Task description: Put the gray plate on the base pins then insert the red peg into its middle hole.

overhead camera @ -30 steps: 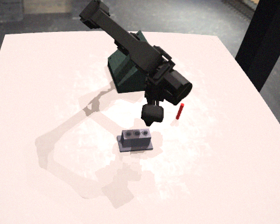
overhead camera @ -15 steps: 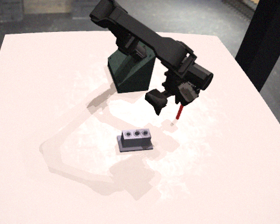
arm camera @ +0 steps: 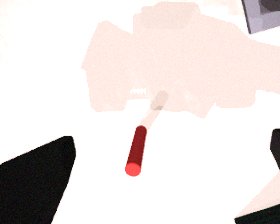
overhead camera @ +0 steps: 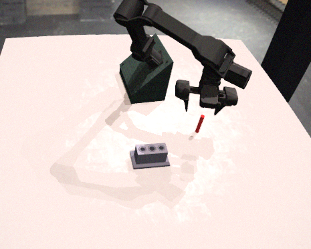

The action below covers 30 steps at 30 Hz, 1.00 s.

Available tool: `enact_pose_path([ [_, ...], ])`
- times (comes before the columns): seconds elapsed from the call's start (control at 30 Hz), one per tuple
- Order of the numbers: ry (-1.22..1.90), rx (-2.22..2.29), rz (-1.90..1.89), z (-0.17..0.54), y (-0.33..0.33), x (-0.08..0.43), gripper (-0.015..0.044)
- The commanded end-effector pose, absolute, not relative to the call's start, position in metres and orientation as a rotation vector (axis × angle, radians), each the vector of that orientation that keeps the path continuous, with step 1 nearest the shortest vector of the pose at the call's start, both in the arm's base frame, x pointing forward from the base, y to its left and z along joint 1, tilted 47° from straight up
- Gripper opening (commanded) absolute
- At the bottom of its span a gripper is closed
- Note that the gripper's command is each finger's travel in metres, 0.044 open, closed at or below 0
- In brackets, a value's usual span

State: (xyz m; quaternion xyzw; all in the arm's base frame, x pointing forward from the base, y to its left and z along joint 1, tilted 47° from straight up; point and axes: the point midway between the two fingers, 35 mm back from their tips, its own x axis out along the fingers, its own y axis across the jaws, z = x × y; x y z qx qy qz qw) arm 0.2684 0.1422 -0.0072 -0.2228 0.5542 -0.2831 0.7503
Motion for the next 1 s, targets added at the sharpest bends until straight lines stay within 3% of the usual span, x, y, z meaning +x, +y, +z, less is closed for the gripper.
enact_pose_path([
  [0.0,0.929,0.06,-0.998,-0.051,0.156,0.22,0.044],
  [0.97,0.855,0.171,-1.063,-0.085,0.129,0.222,0.044],
])
